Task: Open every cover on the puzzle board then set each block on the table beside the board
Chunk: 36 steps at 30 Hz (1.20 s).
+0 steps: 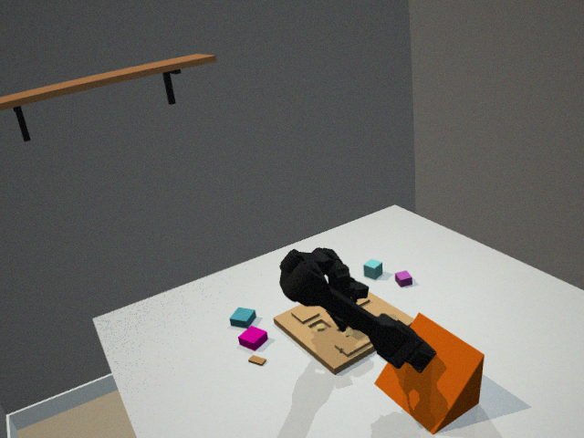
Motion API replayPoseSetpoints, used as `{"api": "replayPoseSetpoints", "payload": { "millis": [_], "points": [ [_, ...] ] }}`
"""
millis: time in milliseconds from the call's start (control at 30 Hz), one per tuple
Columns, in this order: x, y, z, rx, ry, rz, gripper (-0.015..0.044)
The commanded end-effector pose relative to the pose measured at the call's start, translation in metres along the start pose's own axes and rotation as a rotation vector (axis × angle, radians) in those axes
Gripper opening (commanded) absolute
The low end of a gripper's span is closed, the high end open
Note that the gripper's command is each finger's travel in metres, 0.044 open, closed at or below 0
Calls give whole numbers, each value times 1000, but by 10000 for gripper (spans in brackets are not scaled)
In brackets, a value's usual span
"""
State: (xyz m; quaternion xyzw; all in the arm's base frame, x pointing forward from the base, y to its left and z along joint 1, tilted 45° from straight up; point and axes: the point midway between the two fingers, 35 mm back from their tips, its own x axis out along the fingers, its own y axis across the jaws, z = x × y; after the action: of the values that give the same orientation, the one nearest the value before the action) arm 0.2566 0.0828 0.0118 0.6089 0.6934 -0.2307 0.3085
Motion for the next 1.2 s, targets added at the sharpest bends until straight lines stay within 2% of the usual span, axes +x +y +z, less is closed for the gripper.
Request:
{"api": "replayPoseSetpoints", "payload": {
  "millis": [0,1167],
  "points": [
    [1,0,6,-3,-4,-4,0],
    [1,-1,41,-4,-4,-4,0]
  ]
}}
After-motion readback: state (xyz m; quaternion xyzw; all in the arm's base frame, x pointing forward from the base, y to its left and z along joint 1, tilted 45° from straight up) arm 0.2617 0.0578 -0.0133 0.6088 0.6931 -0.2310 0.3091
